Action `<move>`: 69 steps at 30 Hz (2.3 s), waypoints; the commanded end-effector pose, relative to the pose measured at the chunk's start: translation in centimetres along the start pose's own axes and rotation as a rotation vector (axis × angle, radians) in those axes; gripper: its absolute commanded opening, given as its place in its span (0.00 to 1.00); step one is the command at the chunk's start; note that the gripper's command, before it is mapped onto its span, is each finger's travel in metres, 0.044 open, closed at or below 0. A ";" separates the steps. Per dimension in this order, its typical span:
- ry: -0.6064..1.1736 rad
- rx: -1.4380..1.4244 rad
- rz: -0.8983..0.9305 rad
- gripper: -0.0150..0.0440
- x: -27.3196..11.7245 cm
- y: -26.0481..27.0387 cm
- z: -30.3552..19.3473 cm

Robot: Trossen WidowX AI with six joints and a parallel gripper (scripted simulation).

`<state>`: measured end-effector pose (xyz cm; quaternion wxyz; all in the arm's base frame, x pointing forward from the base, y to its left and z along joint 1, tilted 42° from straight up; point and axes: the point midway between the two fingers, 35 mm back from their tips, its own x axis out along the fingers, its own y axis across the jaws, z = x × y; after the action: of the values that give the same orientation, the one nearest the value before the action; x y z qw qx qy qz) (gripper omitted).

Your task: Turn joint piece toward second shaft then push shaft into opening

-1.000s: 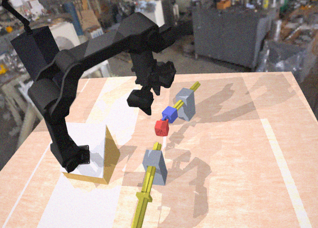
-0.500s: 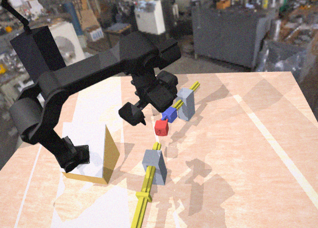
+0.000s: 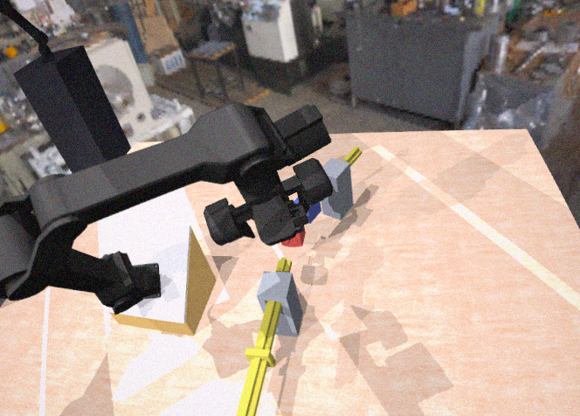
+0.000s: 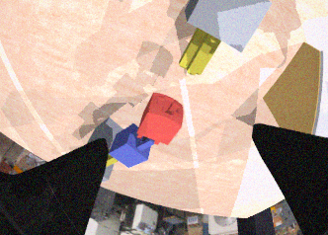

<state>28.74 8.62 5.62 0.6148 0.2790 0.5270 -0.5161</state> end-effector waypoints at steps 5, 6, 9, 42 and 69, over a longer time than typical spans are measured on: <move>0.068 0.243 0.046 1.00 0.4 -0.9 1.3; 0.077 0.275 0.052 1.00 0.5 -1.0 1.5; 0.104 0.372 0.069 1.00 0.7 -1.4 1.9; -0.066 -0.037 0.069 1.00 -1.6 -4.6 10.2; -0.238 -0.862 -0.225 1.00 -6.1 -11.4 19.5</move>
<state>26.20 -9.28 18.38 0.6793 -0.0898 0.6361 -0.3548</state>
